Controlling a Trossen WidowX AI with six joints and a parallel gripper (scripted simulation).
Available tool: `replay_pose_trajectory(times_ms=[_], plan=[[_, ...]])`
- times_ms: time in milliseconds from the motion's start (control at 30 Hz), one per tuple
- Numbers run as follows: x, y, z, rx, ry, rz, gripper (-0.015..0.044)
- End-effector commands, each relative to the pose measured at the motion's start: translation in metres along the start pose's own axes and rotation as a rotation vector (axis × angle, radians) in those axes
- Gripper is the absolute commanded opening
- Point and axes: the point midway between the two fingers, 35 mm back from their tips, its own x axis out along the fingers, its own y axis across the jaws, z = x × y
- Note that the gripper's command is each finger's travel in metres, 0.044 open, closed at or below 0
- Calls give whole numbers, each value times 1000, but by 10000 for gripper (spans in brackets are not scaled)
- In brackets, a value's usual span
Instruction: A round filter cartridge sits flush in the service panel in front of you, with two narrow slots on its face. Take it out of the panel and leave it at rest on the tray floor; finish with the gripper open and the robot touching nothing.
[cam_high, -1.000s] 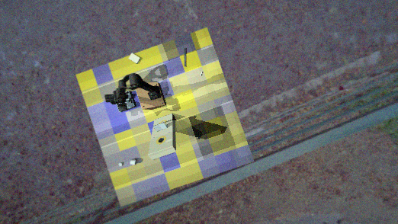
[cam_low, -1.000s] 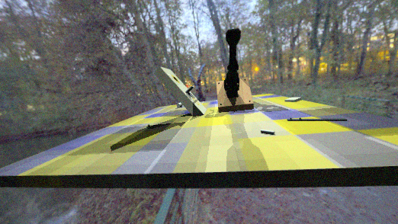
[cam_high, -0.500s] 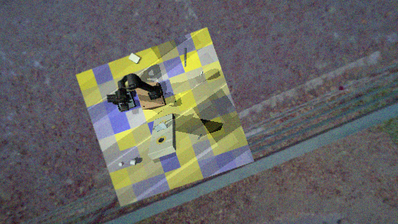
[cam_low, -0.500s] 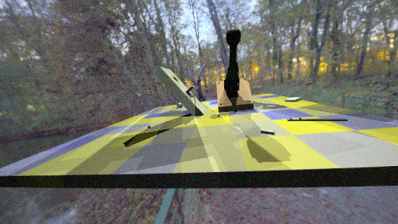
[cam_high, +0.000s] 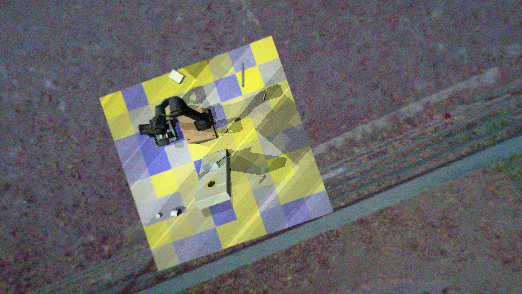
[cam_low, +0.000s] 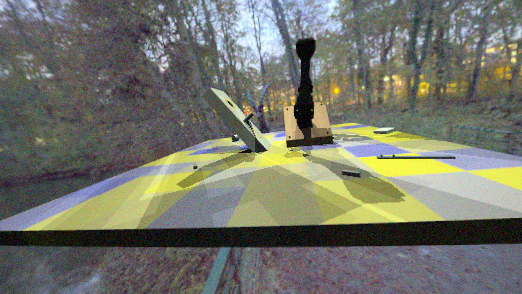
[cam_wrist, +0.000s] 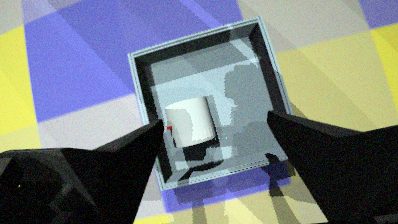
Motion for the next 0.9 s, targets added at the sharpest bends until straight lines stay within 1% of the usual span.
replay_pose_trajectory(times_ms=[0,133,167,867], plan=[[-47,0,32,9,-46,4,440],[-50,0,33,9,-46,4,440],[-38,0,29,4,-49,-2,440],[-38,0,29,4,-49,-2,440]])
